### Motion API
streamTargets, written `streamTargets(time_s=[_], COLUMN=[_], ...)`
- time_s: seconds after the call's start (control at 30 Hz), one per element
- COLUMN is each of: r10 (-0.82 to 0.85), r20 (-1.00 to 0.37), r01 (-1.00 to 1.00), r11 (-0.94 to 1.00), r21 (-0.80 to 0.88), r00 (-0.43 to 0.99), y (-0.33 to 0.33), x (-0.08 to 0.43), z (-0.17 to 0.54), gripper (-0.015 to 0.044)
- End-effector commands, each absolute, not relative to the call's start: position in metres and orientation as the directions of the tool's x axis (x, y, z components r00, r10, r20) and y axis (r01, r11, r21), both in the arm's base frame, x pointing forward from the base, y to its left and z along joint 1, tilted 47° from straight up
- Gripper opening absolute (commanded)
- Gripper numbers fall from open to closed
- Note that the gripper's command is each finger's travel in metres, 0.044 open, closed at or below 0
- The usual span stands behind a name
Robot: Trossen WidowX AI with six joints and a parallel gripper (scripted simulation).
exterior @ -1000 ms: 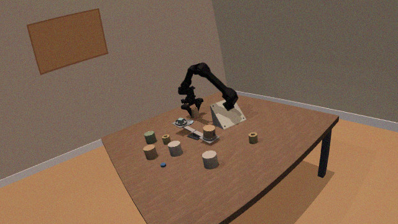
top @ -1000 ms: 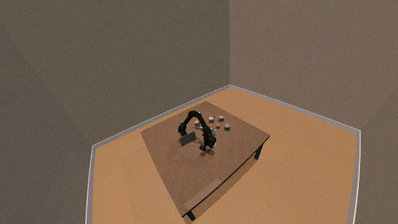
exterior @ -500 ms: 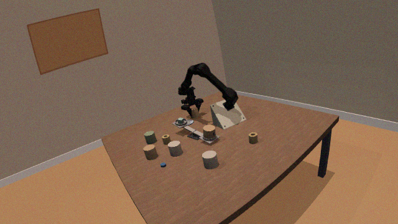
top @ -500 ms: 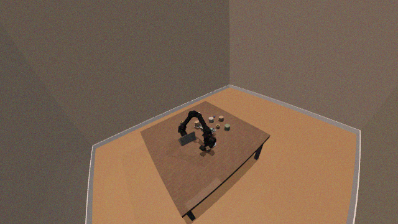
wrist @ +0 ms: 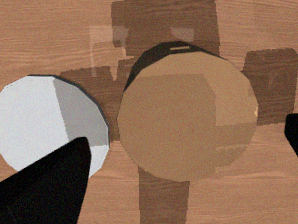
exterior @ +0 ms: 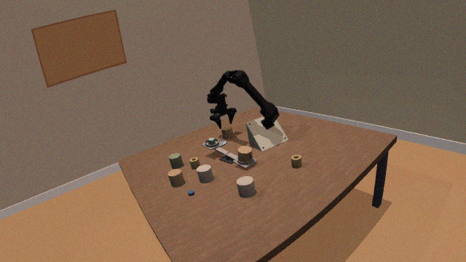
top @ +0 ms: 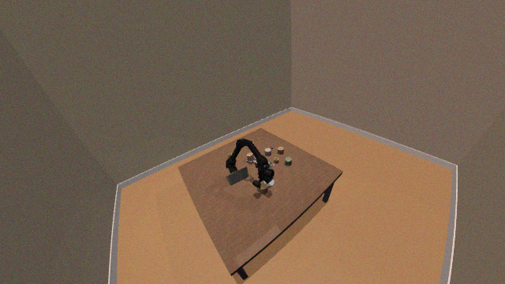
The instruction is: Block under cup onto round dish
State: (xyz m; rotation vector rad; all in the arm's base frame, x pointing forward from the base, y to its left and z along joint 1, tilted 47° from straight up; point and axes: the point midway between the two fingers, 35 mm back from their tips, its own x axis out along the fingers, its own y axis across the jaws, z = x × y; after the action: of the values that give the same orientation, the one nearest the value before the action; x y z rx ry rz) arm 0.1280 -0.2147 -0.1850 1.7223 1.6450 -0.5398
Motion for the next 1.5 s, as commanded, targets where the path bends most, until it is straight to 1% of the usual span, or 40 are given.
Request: streamTargets(time_s=[0.0, 0.17, 0.3, 0.43, 0.63, 0.7, 1.47], r10=[0.698, 0.681, 0.675, 0.675, 0.699, 0.708, 0.709], r20=[-0.709, -0.729, -0.735, -0.732, -0.707, -0.698, -0.696], r01=[0.98, 0.964, 0.952, 0.929, 0.881, 0.869, 0.867], r11=[0.051, 0.144, 0.172, 0.209, 0.261, 0.272, 0.273], r21=[0.191, 0.225, 0.253, 0.307, 0.395, 0.414, 0.417], r00=[0.102, 0.069, 0.073, 0.09, 0.109, 0.111, 0.112], y=[-0.215, -0.217, -0.217, -0.207, -0.165, -0.152, -0.127], x=[0.128, 0.148, 0.178, 0.232, 0.305, 0.319, 0.324], z=[-0.182, -0.169, -0.148, -0.106, -0.034, -0.017, -0.039], gripper=[0.0387, 0.026, 0.026, 0.026, 0.026, 0.026, 0.026])
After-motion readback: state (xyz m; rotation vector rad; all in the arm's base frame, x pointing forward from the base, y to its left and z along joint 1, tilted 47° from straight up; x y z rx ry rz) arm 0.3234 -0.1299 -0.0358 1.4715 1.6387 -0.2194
